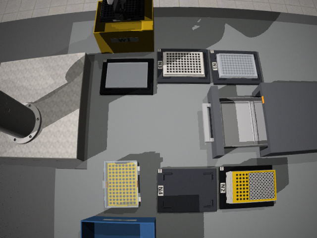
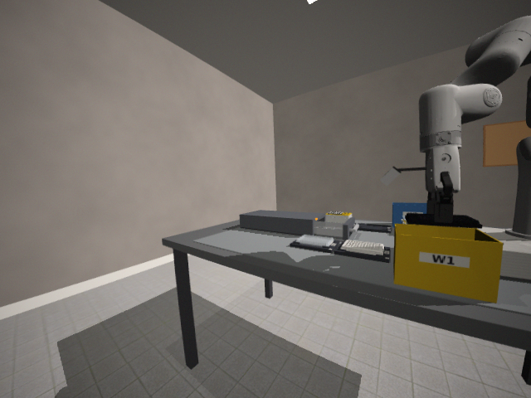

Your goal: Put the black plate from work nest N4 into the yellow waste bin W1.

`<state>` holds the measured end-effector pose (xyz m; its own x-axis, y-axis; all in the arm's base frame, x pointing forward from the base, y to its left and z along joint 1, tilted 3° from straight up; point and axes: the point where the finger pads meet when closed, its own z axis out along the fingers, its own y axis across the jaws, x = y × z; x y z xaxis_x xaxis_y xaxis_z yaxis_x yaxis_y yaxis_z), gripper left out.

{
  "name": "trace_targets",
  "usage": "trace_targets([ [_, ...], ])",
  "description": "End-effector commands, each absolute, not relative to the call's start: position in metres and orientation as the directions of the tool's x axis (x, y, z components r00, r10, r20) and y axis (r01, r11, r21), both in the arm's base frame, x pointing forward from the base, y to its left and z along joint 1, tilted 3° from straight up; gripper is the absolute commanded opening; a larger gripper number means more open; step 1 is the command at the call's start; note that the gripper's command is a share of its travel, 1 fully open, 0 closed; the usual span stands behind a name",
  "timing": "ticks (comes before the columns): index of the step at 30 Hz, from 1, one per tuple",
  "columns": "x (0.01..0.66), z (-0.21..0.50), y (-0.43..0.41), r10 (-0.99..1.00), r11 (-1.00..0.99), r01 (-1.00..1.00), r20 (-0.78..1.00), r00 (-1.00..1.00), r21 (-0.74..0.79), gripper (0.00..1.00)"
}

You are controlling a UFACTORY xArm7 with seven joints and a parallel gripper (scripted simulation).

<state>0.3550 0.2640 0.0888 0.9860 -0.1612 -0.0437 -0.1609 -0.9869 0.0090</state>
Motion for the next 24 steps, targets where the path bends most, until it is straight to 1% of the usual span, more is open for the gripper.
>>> trace_targets([
  [1,0.3561,0.0903,0.2652,-0.161,-0.987,-0.161,-0.041,0.986,0.006,0.0],
  [10,0.3562,0.0903,0.2651,-0.161,-0.987,-0.161,-0.041,0.986,0.006,0.0],
  [11,0.3562,0.0903,0.2651,-0.161,-0.987,-0.161,-0.041,0.986,0.006,1.0],
  [24,0.3561,0.0903,0.2652,-0.161,-0.987,-0.161,-0.041,0.986,0.006,1.0],
])
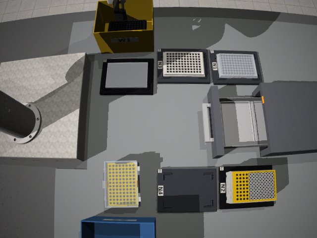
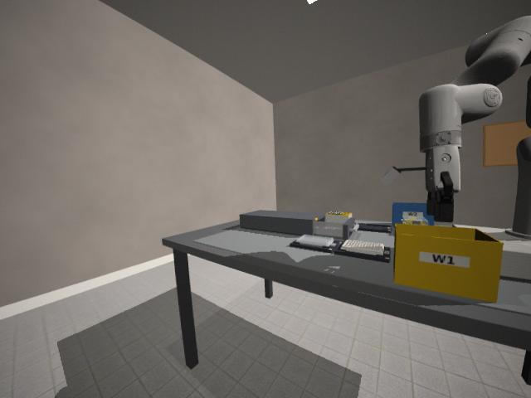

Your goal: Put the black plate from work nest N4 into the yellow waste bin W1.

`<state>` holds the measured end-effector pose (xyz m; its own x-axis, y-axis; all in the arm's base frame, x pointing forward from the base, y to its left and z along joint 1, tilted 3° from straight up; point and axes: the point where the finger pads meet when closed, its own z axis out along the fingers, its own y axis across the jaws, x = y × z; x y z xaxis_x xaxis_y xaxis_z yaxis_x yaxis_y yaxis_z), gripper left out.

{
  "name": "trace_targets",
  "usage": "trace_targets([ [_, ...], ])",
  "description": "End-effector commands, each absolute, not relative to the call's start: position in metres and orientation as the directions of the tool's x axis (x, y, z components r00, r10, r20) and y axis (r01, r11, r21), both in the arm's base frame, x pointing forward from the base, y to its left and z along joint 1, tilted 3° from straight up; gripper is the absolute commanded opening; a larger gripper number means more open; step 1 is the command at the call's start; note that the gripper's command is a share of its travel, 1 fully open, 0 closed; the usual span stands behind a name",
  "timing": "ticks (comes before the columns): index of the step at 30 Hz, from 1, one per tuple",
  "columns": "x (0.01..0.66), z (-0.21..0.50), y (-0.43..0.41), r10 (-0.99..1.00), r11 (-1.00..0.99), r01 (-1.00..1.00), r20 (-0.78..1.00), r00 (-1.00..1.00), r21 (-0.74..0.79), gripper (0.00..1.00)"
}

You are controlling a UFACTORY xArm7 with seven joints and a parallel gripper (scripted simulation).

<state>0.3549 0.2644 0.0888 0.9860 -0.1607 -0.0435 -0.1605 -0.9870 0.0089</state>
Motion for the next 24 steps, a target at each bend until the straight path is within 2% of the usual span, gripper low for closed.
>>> trace_targets([
  [1,0.356,0.09,0.265,-0.161,-0.987,-0.161,-0.041,0.986,0.005,1.0],
  [15,0.356,0.09,0.265,-0.161,-0.987,-0.161,-0.041,0.986,0.005,1.0],
  [24,0.366,0.102,0.223,-0.161,-0.987,-0.161,-0.041,0.986,0.006,1.0],
])
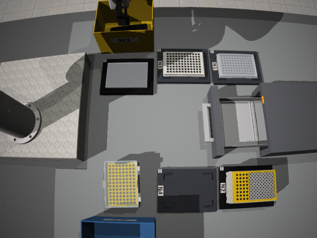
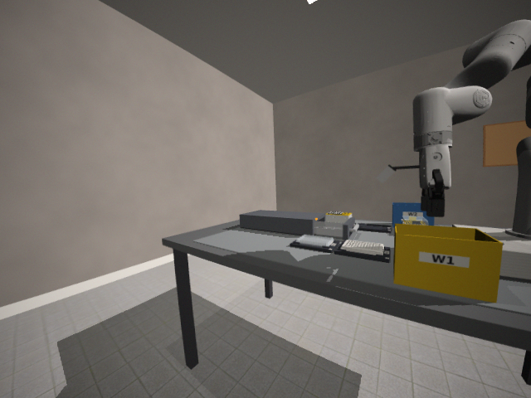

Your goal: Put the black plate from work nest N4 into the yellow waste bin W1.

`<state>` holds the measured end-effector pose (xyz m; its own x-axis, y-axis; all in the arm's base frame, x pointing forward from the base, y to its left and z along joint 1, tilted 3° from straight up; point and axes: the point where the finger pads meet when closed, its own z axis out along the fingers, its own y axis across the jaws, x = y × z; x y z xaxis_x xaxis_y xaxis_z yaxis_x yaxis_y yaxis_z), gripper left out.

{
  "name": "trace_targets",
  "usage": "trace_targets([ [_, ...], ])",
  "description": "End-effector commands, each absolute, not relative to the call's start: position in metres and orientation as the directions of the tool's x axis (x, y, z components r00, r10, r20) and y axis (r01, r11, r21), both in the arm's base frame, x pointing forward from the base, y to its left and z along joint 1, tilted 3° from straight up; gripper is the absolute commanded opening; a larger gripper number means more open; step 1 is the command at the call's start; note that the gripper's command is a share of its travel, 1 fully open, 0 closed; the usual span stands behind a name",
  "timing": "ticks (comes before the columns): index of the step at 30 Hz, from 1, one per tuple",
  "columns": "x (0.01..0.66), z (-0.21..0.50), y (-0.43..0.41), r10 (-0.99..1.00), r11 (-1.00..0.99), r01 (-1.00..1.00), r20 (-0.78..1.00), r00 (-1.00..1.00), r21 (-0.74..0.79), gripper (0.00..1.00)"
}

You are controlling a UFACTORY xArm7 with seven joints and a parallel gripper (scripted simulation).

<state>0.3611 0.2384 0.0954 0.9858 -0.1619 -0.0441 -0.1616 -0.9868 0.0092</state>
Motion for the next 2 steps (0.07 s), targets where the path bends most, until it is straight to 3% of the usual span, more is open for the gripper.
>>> trace_targets([
  [1,0.367,0.1034,0.2181,-0.161,-0.987,-0.161,-0.041,0.986,0.006,1.0],
  [2,0.3681,0.1047,0.2134,-0.161,-0.987,-0.161,-0.041,0.986,0.006,1.0],
])
